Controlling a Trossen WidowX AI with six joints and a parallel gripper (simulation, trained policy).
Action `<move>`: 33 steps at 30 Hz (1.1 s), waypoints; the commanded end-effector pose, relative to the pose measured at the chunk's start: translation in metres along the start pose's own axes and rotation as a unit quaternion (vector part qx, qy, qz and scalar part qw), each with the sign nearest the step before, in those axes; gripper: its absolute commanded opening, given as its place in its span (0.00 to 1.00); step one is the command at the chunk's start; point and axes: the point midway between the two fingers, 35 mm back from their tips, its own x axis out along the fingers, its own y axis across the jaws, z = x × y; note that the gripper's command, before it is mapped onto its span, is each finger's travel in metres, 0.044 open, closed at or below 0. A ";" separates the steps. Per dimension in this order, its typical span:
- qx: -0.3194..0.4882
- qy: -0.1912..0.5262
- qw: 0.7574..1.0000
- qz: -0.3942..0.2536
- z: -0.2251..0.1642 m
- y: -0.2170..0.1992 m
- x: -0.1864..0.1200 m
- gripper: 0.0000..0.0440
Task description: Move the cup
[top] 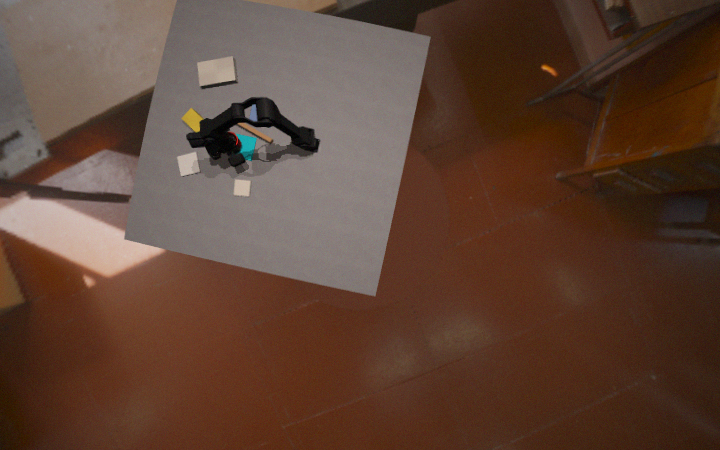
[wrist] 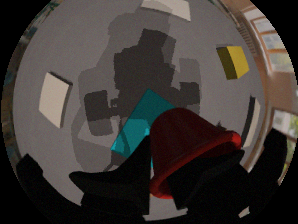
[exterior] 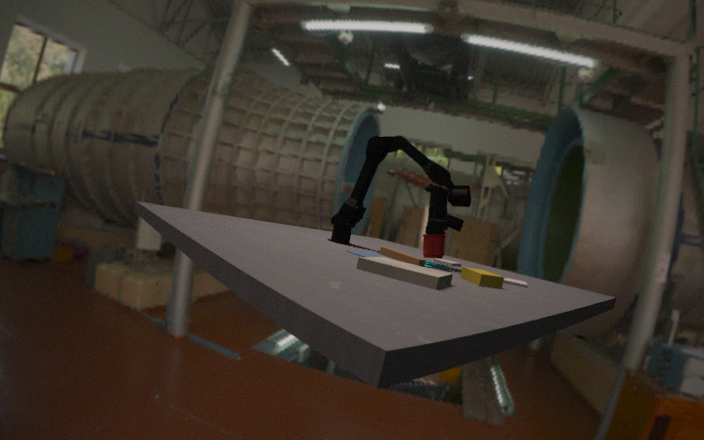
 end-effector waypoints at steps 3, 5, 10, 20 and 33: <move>0.003 0.016 1.000 0.000 -0.009 0.009 0.019 0.02; 0.005 0.017 1.000 -0.001 -0.011 0.010 0.023 0.05; 0.010 0.007 1.000 -0.002 -0.010 0.009 0.024 0.13; 0.022 -0.035 0.999 -0.002 -0.002 0.004 0.007 0.32; 0.023 -0.065 0.998 0.009 -0.009 0.008 -0.019 0.44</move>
